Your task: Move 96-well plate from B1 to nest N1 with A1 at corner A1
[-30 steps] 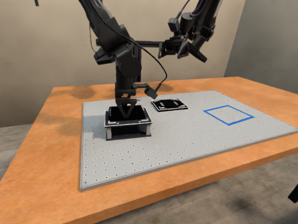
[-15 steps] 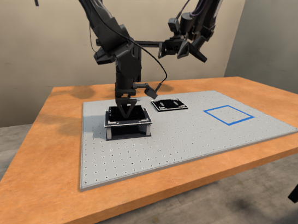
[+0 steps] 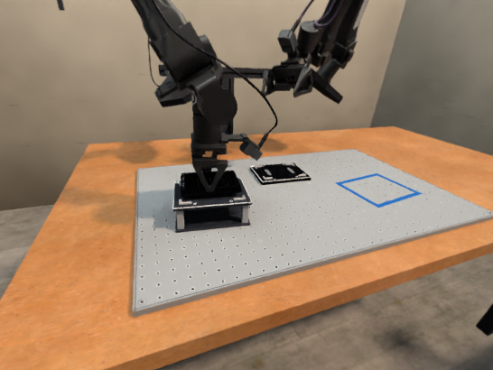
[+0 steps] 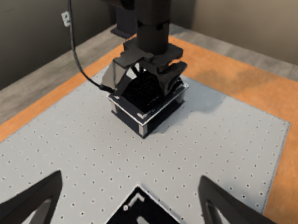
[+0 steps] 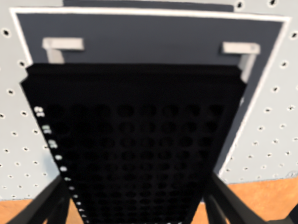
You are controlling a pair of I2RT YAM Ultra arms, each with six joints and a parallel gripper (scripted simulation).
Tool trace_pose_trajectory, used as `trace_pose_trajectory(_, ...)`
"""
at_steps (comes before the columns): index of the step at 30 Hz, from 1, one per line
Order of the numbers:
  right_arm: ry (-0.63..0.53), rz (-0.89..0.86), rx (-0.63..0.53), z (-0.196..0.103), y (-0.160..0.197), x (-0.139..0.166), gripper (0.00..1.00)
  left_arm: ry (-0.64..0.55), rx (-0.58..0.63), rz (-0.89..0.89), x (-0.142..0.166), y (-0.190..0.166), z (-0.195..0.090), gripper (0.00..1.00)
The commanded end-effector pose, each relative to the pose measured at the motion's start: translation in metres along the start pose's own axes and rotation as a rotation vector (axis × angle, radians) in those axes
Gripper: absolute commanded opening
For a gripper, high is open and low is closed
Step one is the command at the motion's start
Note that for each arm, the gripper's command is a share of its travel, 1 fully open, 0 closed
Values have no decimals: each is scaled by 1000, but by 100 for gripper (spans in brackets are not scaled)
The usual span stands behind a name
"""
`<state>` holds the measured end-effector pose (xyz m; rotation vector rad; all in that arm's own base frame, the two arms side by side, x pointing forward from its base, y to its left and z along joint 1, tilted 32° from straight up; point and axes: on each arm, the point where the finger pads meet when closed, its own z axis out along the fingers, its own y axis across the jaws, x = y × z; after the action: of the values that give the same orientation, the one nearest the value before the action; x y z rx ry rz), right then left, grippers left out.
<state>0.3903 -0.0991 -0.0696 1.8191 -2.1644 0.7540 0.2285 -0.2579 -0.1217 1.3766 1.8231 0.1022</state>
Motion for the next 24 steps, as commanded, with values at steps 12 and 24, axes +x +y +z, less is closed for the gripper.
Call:
trace_pose_trajectory(12, -12, 2, 33, -13, -12, -3, 79, -14, 1, 0, -4, -2, 0, 100)
trace_pose_trajectory(24, -15, 7, 43, 2, -17, -4, 79, -14, 1, 0, -4, -2, 0, 100)
